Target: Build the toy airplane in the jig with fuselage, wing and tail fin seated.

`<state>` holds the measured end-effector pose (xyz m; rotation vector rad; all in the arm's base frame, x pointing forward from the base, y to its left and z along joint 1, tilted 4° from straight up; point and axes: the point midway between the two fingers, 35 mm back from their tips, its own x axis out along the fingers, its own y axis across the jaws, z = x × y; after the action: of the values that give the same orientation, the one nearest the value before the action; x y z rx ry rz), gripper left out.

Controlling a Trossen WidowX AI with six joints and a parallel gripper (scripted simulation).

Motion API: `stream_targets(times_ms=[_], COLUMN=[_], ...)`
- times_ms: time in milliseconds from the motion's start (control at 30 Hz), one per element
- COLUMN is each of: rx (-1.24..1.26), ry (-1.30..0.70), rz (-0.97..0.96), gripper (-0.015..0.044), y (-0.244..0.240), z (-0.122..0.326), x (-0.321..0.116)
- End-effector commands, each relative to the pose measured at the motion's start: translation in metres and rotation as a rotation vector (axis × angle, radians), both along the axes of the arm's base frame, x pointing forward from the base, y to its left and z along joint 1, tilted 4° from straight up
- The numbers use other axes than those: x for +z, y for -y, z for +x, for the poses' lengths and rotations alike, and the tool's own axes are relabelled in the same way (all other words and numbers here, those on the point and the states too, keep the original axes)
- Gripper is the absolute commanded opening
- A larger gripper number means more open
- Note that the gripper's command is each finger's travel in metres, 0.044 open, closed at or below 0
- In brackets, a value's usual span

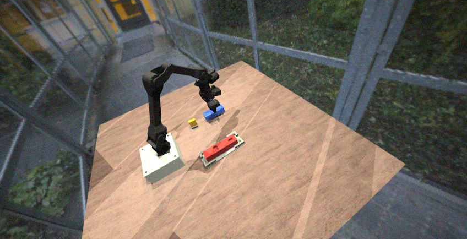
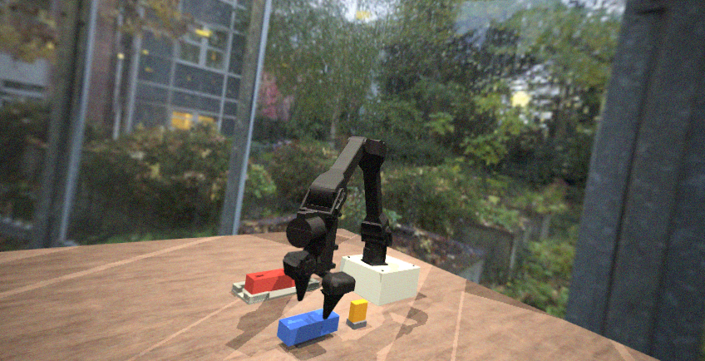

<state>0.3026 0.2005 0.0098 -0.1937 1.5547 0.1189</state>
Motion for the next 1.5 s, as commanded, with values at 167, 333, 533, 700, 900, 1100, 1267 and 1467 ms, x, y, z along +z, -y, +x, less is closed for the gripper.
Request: stream_targets(times_ms=[167, 333, 533, 700, 900, 1100, 1267, 1467], rx=[-0.001, -0.001, -0.001, -0.001, -0.001, -0.001, -0.001, -0.004], ry=[0.004, 0.004, 0.004, 0.004, 0.004, 0.004, 0.004, 0.009], rz=[0.0, 0.0, 0.0, 0.0, 0.0, 0.0, 0.0, 0.005], gripper=[0.044, 0.044, 0.044, 0.044, 0.0387, 0.023, 0.0177, 0.0078], y=[0.0, 0.001, 0.001, 0.002, 0.002, 0.002, 0.002, 0.002], z=[0.001, 0.001, 0.001, 0.001, 0.001, 0.001, 0.001, 0.002], x=[-0.013, -0.021, -0.031, -0.039, -0.043, -0.043, -0.043, -0.042])
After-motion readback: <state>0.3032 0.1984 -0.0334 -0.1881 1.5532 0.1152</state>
